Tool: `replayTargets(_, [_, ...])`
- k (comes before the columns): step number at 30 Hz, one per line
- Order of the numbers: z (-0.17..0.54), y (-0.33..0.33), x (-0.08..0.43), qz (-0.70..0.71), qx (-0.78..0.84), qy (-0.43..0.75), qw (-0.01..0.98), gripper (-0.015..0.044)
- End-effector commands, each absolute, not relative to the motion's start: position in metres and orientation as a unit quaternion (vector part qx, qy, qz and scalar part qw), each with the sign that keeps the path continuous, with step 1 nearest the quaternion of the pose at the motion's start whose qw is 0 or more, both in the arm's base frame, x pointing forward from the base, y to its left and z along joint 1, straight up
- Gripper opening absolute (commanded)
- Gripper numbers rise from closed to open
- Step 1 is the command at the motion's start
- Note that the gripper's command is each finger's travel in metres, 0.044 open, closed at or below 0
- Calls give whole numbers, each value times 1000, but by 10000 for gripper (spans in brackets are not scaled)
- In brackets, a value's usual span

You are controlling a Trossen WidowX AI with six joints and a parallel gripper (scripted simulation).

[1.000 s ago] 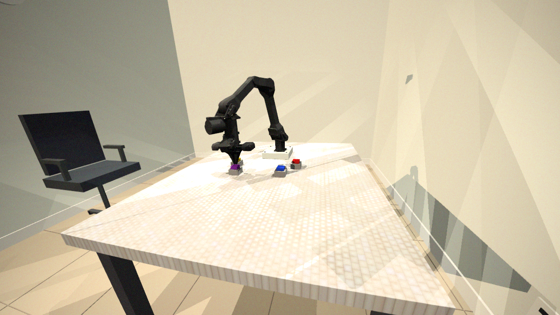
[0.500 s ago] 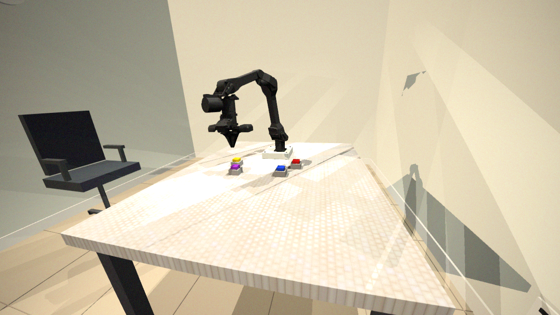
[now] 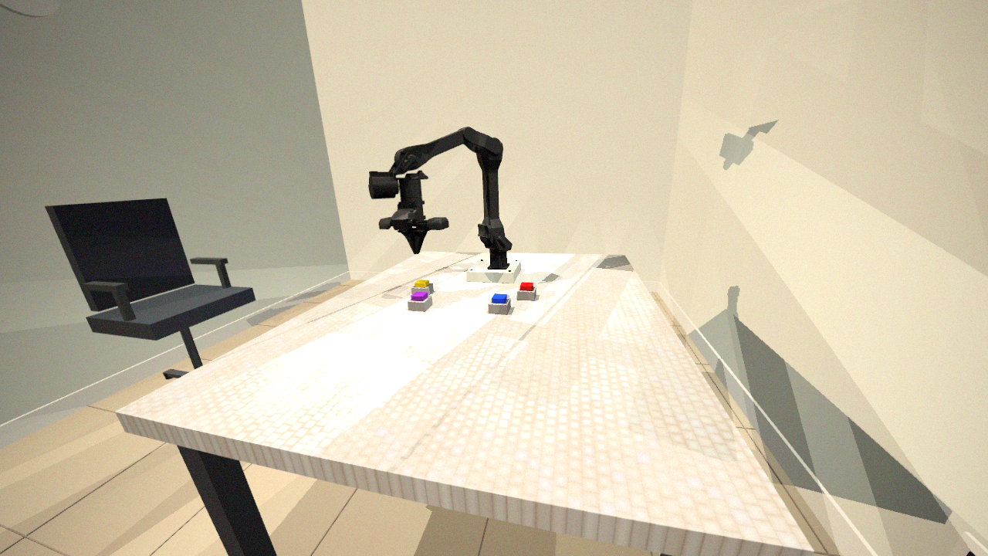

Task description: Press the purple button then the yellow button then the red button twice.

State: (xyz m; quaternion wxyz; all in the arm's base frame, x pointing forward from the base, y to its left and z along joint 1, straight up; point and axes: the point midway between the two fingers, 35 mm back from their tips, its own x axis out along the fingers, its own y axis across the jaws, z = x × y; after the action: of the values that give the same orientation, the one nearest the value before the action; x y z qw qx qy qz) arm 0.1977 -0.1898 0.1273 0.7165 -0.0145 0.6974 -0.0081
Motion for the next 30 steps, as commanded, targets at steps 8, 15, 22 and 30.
replayTargets(8, [69, -189, 193, -2, -12, 702, 712, 20])
replayTargets(15, [58, -190, 193, -2, -12, 702, 712, 20])
replayTargets(22, [47, -190, 193, -2, -12, 702, 712, 20])
replayTargets(30, [35, -190, 193, -2, -12, 702, 712, 20])
